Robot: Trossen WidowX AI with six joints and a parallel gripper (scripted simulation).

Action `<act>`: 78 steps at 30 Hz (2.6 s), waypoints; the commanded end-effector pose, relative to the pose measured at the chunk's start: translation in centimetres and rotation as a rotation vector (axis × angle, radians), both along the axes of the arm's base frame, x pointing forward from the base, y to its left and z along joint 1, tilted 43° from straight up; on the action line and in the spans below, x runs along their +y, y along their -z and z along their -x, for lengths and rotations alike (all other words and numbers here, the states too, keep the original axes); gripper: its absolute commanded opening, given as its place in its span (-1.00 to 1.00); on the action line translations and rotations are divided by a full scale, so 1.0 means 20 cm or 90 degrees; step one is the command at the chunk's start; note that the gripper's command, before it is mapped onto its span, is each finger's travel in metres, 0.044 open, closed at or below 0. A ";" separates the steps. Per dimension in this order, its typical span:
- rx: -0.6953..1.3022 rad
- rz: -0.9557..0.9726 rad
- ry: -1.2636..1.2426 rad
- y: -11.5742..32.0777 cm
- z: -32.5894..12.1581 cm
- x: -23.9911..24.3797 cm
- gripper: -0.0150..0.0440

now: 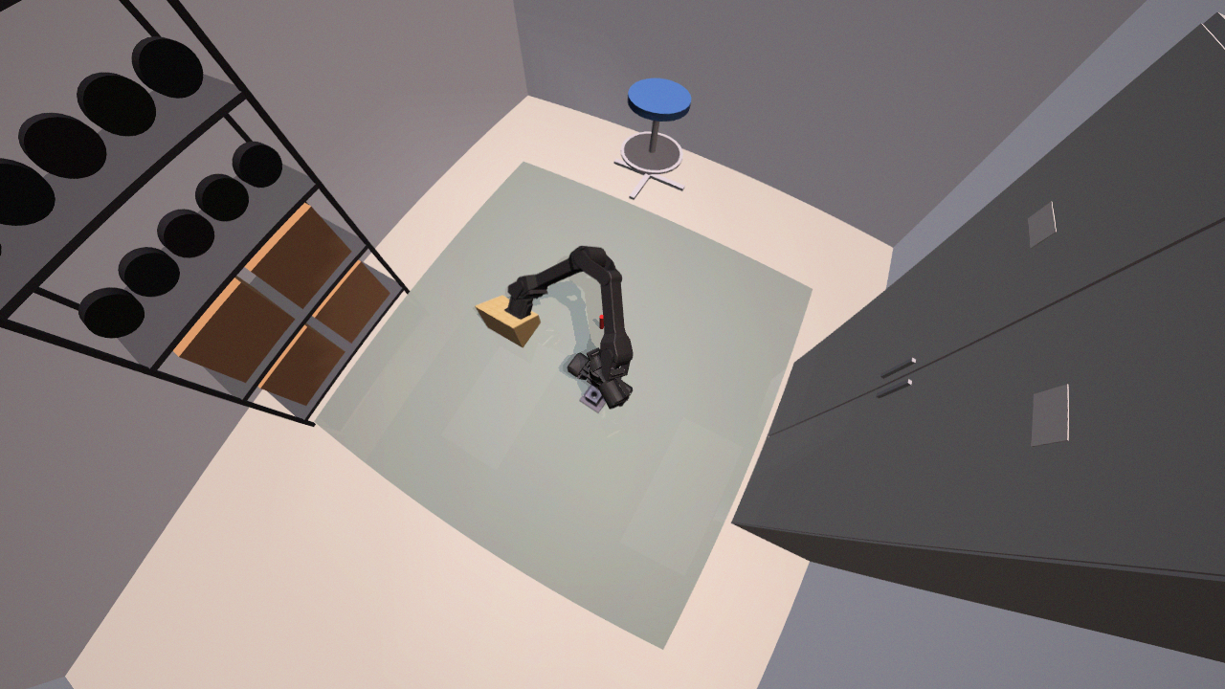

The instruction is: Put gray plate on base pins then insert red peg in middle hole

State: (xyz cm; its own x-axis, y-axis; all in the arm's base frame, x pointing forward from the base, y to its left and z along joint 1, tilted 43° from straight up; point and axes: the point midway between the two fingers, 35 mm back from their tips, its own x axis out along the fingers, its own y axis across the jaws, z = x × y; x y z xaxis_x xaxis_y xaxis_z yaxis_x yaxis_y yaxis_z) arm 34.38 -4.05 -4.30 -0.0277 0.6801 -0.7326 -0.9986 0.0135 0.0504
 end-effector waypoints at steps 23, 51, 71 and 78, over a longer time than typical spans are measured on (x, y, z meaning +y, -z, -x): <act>0.422 0.017 0.486 -0.67 0.14 -0.01 1.00; 1.100 0.026 1.194 -0.97 0.55 0.39 1.00; 1.100 0.025 1.193 -0.83 0.55 0.52 1.00; 1.100 0.025 1.193 -0.78 0.55 0.57 1.00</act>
State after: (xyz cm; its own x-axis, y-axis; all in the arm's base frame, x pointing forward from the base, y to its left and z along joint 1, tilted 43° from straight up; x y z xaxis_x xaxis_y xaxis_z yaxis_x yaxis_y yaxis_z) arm 23.37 6.97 11.44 -0.0094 0.6790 -0.7341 0.8526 0.3890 0.3489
